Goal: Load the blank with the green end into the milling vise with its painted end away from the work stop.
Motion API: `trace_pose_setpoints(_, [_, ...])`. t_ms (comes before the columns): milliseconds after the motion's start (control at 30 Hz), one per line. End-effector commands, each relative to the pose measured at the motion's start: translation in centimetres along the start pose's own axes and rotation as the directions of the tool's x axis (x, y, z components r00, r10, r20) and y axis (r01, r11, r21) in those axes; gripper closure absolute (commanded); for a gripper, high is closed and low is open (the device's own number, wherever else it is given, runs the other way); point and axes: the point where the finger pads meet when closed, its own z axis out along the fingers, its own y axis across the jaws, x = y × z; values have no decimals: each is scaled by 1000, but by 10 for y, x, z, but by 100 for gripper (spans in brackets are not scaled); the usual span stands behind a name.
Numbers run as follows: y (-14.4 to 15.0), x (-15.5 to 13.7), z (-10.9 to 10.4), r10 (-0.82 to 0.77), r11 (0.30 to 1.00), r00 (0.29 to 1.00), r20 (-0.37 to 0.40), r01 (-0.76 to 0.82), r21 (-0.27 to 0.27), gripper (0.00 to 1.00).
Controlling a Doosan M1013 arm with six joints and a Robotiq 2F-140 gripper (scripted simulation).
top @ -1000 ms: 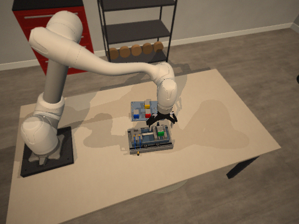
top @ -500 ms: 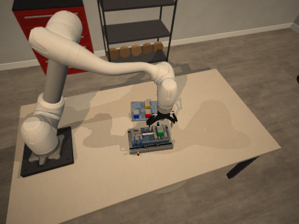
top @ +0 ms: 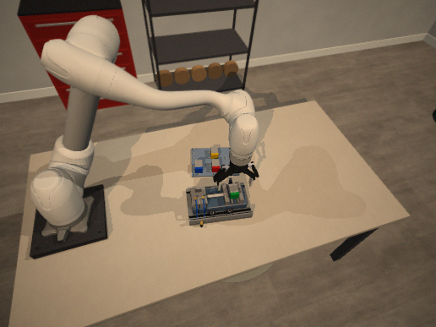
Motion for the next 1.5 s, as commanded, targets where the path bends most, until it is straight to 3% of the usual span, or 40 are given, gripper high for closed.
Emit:
trace_pose_setpoints(0, [0,0,0,0,1000,1000,0,0,0,0])
trace_pose_setpoints(600, [0,0,-5,0,1000,1000,0,0,0,0])
trace_pose_setpoints(1100, [0,0,-65,0,1000,1000,0,0,0,0])
trace_pose_setpoints(1467, [0,0,-87,0,1000,1000,0,0,0,0])
